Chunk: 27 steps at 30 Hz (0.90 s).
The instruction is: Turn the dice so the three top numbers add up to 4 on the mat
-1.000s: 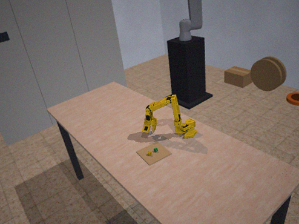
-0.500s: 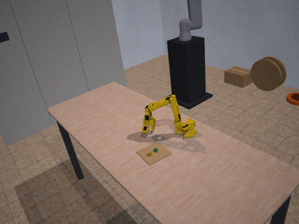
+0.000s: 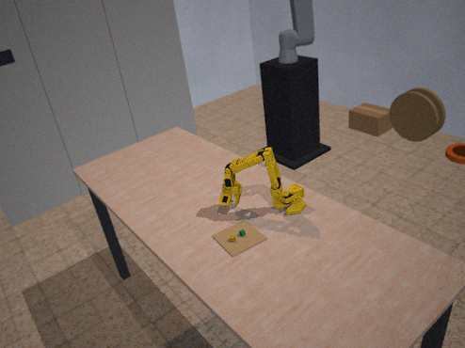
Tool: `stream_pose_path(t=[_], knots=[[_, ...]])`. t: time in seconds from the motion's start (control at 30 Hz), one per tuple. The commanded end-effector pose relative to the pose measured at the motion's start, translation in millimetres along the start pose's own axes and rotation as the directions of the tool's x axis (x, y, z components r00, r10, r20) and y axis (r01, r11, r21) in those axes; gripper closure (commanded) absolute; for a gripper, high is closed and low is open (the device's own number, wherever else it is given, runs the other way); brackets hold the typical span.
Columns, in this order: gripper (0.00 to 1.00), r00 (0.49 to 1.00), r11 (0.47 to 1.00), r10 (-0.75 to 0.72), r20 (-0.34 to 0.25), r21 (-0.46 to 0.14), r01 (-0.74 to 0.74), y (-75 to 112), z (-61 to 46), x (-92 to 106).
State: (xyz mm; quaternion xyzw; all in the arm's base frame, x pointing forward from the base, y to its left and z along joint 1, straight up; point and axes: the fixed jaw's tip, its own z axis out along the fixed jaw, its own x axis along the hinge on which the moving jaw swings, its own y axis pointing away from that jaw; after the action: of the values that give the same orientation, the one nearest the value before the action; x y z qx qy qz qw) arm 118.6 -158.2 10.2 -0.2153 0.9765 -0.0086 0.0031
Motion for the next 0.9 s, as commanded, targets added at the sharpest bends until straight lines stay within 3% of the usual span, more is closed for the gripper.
stream_pose_path(t=[0.0, 0.87], knots=[[0.93, 1.0, 0.999, -0.005, 0.008, 0.032, 0.005, -6.4, -5.7, -0.2], [1.0, 1.0, 0.999, -0.005, 0.008, 0.032, 0.005, -6.9, -9.8, -0.3]])
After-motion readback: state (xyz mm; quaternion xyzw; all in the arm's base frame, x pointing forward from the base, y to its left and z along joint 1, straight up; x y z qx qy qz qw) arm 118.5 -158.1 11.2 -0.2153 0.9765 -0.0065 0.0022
